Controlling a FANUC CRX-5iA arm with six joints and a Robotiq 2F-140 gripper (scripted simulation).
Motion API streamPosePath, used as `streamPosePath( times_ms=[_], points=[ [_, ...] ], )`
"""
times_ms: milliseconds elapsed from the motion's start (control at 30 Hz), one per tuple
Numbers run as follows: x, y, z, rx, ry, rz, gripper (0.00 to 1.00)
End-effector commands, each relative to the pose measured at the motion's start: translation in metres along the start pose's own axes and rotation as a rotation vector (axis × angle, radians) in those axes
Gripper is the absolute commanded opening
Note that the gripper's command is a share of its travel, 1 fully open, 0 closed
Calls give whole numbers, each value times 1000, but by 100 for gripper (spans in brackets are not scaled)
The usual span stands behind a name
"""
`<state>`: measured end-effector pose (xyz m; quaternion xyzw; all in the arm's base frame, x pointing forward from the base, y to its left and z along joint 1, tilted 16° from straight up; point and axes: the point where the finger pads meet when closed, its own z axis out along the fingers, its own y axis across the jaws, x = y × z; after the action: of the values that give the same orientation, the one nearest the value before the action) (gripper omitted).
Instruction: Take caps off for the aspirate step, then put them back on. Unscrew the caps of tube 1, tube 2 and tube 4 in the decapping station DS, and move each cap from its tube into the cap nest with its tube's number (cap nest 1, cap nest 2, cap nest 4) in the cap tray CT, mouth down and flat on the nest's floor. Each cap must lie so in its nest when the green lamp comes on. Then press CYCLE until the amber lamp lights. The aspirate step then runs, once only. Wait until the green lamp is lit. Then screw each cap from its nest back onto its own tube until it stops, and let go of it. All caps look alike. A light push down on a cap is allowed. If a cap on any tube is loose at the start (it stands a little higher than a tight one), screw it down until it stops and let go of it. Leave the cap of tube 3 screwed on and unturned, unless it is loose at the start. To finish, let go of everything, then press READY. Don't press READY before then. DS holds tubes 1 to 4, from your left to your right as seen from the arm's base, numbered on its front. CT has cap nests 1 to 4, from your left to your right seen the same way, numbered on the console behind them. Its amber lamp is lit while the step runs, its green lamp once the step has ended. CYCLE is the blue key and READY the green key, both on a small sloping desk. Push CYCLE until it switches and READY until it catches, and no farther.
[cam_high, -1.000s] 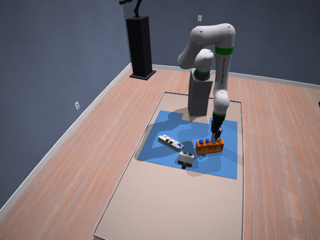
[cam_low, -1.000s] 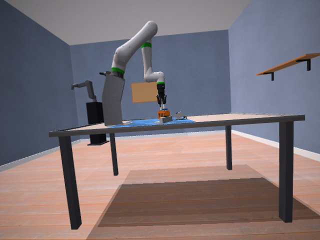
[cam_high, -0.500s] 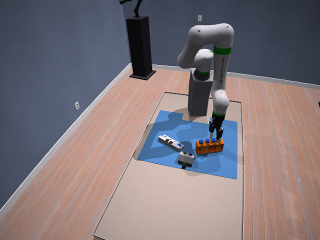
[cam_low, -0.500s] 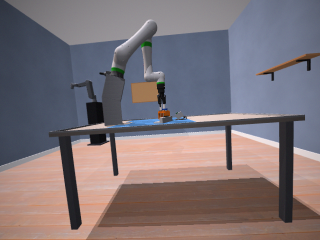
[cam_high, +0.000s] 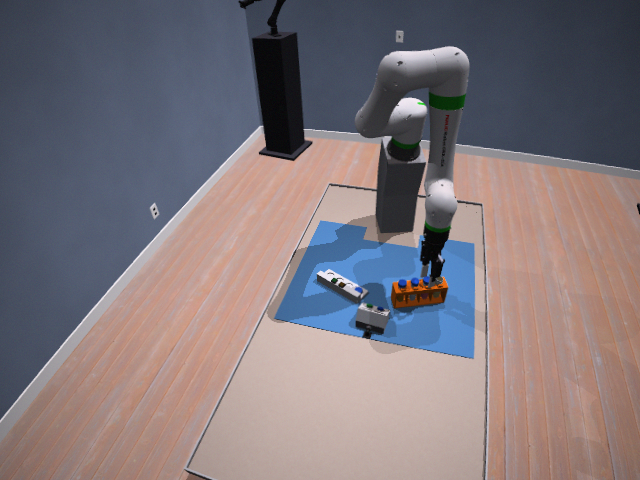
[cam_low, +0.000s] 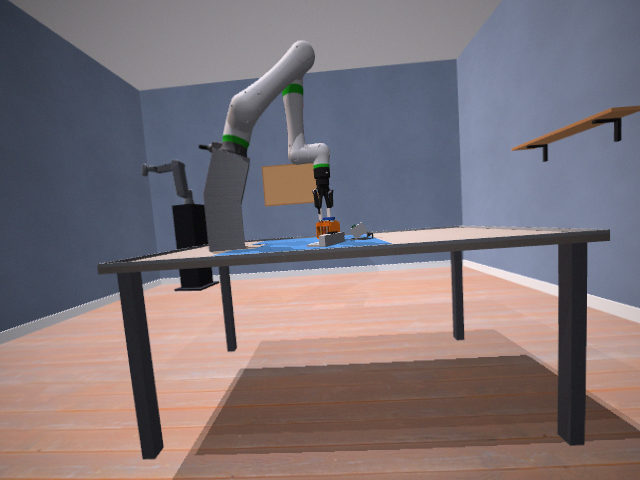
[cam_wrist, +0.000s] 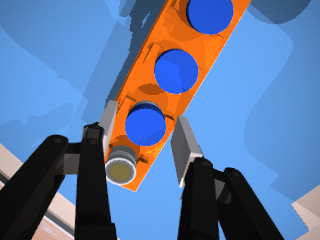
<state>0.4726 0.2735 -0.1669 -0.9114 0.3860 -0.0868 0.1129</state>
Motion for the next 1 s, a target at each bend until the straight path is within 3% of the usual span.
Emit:
streamPosePath(
  times_ms=[0,367,633,667,967],
  points=[
    [0,0,0,-5,9,227,35],
    [0,0,0,-3,11,775,35],
    [0,0,0,-3,11,775,35],
    [0,0,0,-3,11,775,0],
    [0,0,0,-3,11,775,0]
  ],
)
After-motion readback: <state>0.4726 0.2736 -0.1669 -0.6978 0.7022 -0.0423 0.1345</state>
